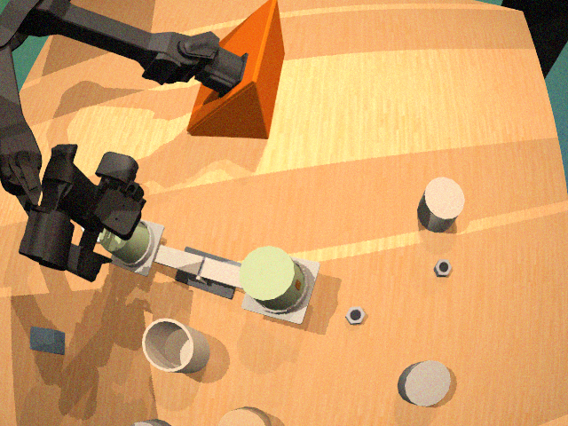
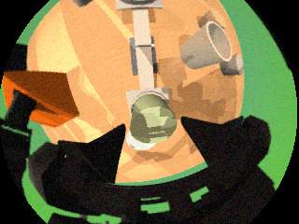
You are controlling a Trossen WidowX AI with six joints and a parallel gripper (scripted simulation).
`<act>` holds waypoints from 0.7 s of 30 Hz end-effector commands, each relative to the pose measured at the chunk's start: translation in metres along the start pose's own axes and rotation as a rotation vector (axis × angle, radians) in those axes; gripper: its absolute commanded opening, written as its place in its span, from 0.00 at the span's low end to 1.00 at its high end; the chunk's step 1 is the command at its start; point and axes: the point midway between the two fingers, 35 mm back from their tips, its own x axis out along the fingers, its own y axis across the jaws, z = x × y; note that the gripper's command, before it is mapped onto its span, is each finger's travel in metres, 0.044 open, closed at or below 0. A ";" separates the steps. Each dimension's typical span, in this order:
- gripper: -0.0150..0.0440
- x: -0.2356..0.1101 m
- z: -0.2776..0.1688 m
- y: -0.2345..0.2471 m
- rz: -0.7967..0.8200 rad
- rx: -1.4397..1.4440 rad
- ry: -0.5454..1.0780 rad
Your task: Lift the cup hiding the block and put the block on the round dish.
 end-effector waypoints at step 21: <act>1.00 0.036 -0.001 0.002 -0.001 -0.009 0.004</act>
